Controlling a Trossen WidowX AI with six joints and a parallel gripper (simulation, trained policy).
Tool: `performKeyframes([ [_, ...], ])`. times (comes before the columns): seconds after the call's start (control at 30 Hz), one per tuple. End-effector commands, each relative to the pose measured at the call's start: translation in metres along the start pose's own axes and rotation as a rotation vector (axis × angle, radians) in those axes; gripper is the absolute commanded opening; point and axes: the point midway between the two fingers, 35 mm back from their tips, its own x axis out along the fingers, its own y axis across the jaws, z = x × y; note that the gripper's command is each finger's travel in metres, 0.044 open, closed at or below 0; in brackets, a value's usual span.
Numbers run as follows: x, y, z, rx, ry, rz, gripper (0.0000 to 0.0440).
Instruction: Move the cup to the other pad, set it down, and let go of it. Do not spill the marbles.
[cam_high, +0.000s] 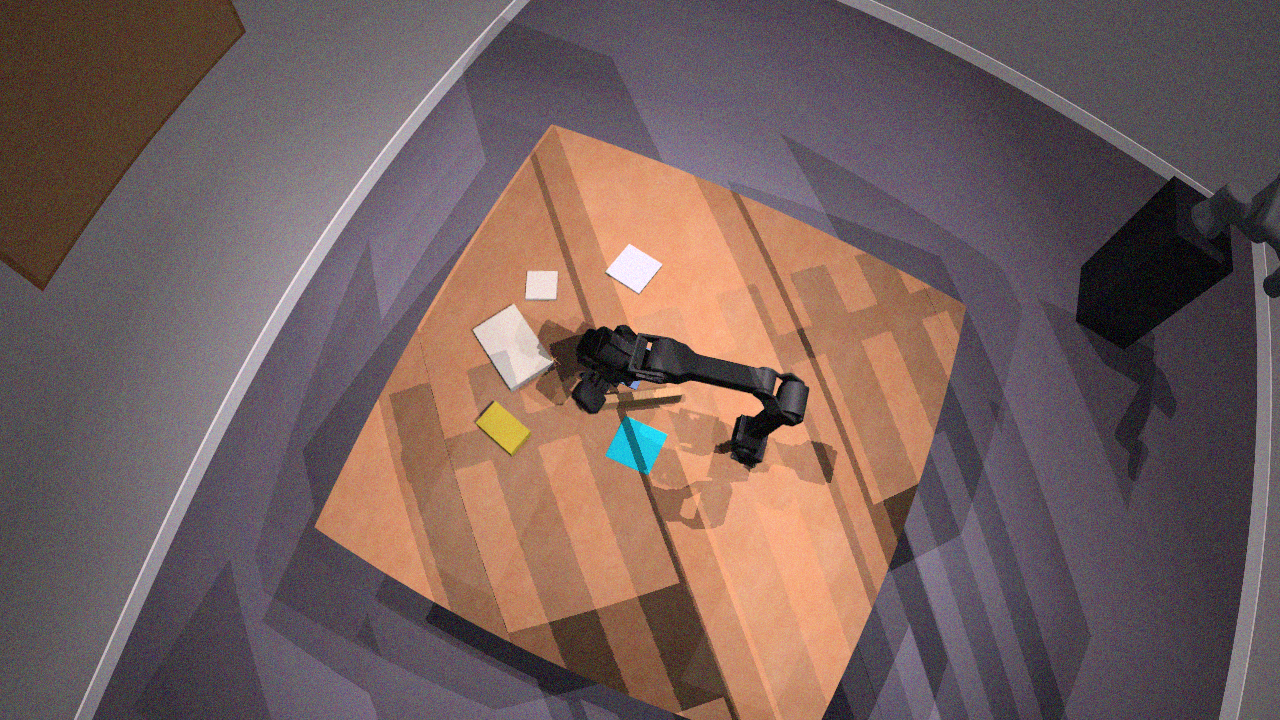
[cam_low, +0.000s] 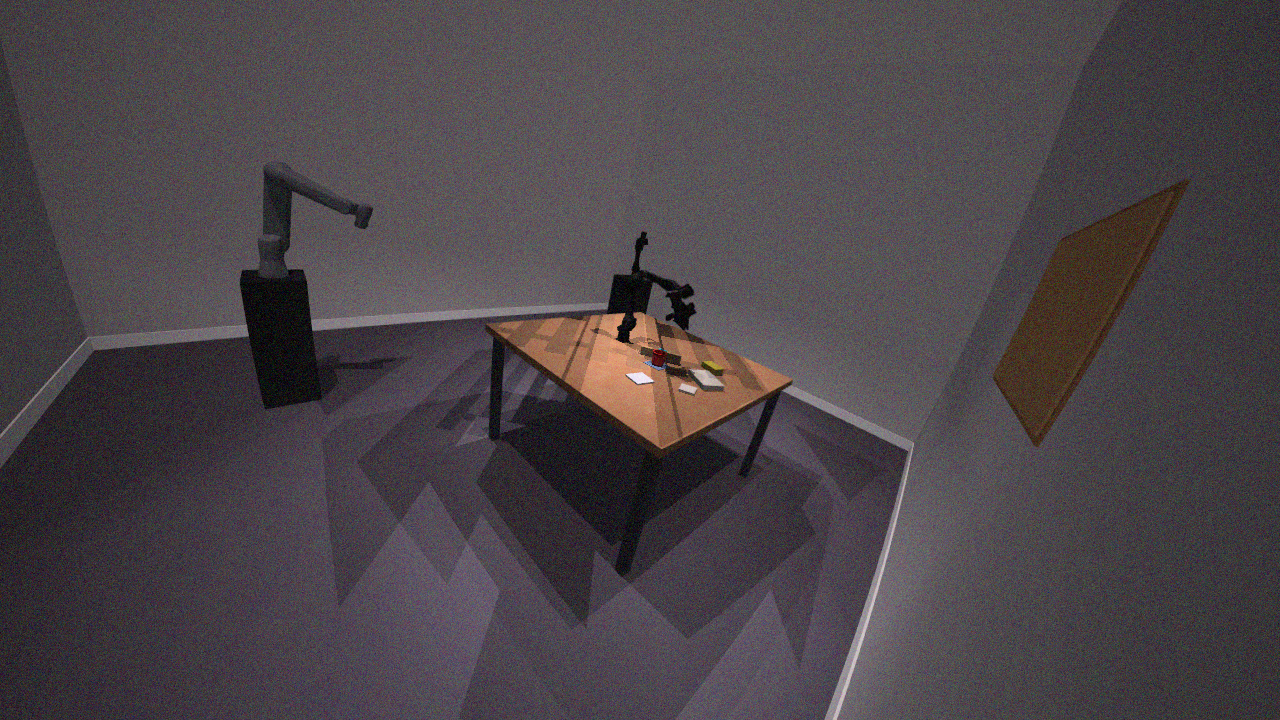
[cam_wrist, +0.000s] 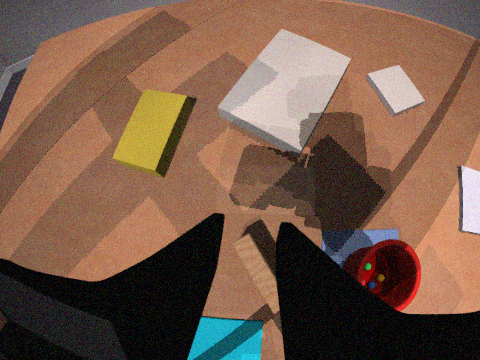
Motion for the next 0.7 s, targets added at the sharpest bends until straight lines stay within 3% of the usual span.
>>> performKeyframes([
  [0.0,0.002,-0.002,-0.001,-0.002,0.035,-0.018,0.0111],
  [0.67,0.021,-0.025,-0.023,-0.082,0.335,-0.119,0.0119],
])
